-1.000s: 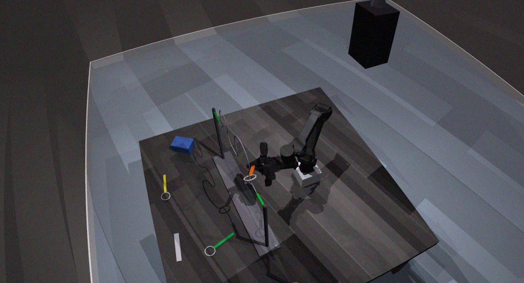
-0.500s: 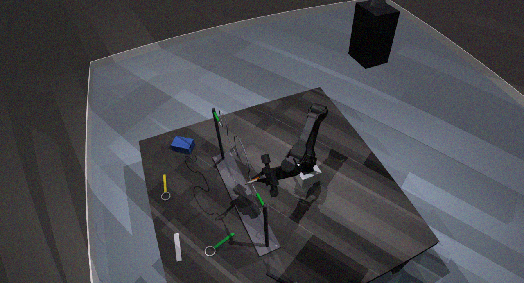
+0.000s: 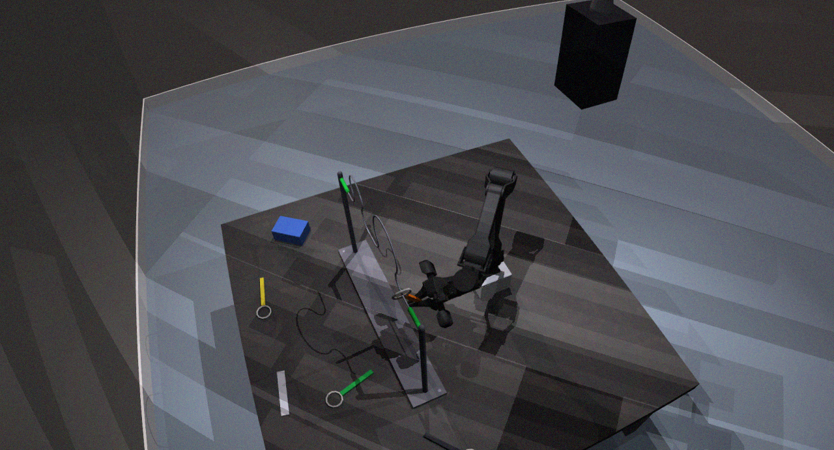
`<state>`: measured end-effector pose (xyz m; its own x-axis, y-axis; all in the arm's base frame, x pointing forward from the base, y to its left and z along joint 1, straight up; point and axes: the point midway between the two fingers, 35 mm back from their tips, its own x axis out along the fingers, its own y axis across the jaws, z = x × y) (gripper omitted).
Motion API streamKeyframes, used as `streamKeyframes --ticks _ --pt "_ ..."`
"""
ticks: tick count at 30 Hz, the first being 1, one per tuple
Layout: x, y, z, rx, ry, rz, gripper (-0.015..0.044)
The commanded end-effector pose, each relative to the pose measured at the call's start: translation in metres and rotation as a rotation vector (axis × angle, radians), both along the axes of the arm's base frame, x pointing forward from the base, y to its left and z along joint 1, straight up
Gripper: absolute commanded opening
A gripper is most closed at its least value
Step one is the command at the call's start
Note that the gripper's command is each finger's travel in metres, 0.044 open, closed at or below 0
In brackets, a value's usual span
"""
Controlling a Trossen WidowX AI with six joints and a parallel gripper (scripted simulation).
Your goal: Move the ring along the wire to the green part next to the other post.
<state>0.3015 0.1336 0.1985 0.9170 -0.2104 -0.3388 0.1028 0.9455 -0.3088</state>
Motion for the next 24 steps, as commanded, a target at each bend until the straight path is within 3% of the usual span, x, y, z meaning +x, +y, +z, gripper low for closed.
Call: streamKeyframes --ticks 1,24 --pt "0.0 0.018 -0.001 0.103 0.0 0.004 -0.015" --pt "-0.001 0.061 -0.003 0.28 0.003 0.008 -0.015"
